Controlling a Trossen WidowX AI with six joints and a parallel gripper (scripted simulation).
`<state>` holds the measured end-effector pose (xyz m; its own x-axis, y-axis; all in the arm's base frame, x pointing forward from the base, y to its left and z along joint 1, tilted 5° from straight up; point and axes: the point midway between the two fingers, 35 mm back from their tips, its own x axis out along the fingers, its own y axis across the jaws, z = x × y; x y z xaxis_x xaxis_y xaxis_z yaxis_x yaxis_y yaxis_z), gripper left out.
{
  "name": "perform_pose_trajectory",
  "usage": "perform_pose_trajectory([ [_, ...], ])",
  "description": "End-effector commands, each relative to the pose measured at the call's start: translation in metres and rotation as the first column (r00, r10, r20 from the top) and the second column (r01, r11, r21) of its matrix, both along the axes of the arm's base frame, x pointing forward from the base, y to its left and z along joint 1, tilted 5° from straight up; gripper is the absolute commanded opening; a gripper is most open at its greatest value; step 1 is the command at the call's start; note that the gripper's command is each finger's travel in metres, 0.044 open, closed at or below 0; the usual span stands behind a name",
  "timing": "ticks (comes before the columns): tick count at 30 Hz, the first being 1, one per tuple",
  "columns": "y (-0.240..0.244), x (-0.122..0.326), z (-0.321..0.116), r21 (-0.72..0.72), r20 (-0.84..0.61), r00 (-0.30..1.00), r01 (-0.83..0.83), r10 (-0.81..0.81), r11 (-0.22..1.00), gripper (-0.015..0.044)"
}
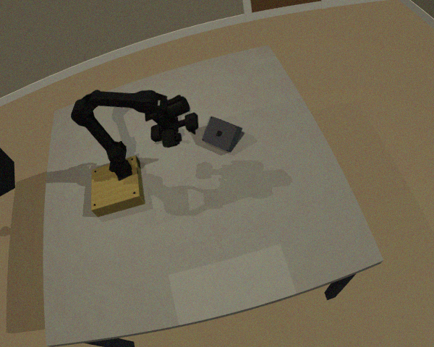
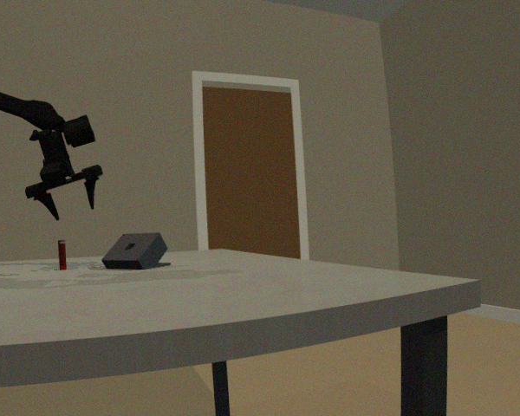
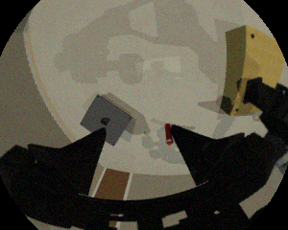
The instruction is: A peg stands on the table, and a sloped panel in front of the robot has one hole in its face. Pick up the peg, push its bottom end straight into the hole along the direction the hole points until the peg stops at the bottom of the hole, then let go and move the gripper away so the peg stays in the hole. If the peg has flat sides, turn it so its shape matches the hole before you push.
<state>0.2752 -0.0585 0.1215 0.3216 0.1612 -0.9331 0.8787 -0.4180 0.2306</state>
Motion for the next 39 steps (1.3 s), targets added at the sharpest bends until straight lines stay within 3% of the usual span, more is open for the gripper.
perform_pose_trajectory([
  [1,0.008,0.002,-0.003,0.015,-0.035,0.998,0.043,-0.043,0.999,0.0440],
  [19,0.057,0.002,-0.015,0.045,-0.207,0.943,0.275,-0.261,0.960,0.0440],
  [39,0.110,-0.007,-0.027,-0.036,-0.341,0.799,0.516,-0.496,0.856,0.0440],
])
